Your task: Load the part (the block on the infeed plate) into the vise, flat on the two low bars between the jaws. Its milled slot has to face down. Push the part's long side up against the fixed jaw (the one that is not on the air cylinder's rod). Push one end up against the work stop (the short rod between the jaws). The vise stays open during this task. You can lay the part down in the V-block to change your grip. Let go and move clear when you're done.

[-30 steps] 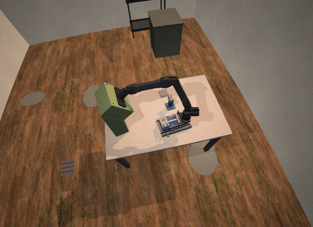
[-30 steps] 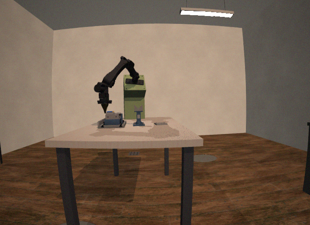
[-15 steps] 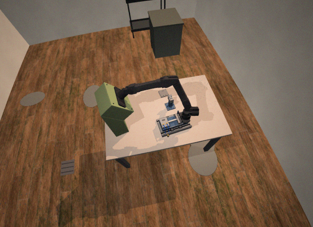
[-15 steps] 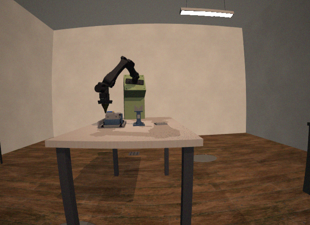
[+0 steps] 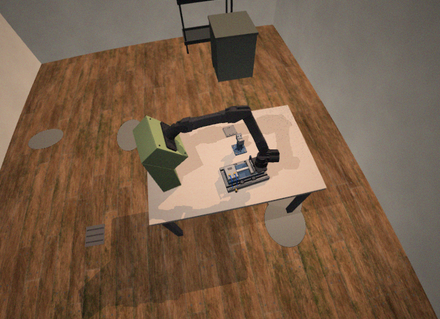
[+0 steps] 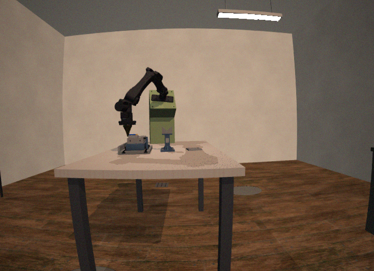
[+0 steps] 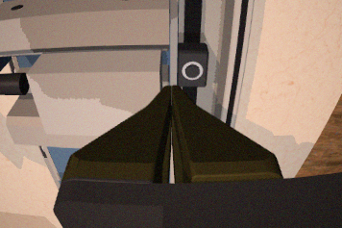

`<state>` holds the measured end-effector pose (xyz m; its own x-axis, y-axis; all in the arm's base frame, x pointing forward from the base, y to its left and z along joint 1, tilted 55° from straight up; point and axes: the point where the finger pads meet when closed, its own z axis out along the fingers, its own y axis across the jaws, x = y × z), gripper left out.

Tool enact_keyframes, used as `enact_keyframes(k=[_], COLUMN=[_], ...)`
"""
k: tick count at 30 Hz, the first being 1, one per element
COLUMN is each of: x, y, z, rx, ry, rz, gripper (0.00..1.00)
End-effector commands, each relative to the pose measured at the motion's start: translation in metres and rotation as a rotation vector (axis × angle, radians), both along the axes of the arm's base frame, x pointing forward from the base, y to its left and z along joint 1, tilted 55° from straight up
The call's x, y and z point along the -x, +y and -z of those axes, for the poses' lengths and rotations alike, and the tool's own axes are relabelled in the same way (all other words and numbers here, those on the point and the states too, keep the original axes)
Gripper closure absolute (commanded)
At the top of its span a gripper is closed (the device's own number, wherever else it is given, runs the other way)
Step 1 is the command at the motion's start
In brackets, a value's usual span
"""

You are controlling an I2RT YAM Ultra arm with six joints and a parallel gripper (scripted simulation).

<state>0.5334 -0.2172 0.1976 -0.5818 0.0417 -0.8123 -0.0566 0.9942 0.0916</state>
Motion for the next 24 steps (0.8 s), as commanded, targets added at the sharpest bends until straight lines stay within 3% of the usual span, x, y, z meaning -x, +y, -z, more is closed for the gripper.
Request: enact_keyframes(k=[1, 23, 24], x=[0.004, 0.0036, 0.0025], y=[-0.0016, 0.0058, 0.0039], z=[-0.0119, -0.0124, -0.0186], rx=[0.007, 0.006, 0.012], ry=[-0.026, -0.026, -0.039], rz=[0.011, 0.007, 0.008], gripper=[1.0, 1.0, 1.0])
